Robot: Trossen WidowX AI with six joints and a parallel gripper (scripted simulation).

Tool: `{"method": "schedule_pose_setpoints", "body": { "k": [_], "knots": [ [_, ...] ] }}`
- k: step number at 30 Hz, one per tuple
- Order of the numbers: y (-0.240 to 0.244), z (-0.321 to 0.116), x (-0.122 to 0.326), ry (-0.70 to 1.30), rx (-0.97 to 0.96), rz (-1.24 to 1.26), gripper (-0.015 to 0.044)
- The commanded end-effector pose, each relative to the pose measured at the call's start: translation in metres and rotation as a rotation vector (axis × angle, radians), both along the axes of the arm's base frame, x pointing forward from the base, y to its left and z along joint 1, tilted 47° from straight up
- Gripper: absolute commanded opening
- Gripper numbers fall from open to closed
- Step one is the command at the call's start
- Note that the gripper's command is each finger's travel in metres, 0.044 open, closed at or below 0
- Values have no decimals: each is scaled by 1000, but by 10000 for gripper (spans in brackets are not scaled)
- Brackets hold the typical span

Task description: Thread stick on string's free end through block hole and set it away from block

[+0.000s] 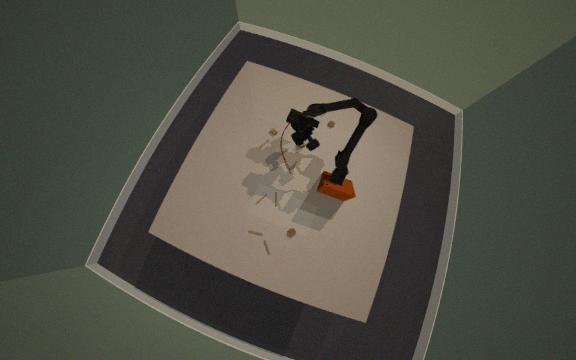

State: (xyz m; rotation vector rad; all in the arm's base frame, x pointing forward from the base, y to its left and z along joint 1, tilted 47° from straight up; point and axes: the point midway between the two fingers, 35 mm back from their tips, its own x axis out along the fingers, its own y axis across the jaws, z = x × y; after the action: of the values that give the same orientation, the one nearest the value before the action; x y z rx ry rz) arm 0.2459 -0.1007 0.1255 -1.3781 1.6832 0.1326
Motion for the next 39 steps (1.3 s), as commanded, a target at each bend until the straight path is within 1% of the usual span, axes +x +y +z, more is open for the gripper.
{"method": "schedule_pose_setpoints", "body": {
  "k": [1, 8, 15, 16, 26, 35, 39],
  "knots": [
    [-1, 0, 0, 22, -14, 15, 440],
    [0, 0, 0, 14, -7, 11, 440],
    [0, 0, 0, 14, -7, 11, 256],
    [0, 0, 0, 14, -7, 11, 243],
    [0, 0, 0, 14, -7, 11, 243],
    [0, 0, 0, 15, -7, 11, 7],
    [0, 0, 0, 15, -7, 11, 0]
  ]
}}
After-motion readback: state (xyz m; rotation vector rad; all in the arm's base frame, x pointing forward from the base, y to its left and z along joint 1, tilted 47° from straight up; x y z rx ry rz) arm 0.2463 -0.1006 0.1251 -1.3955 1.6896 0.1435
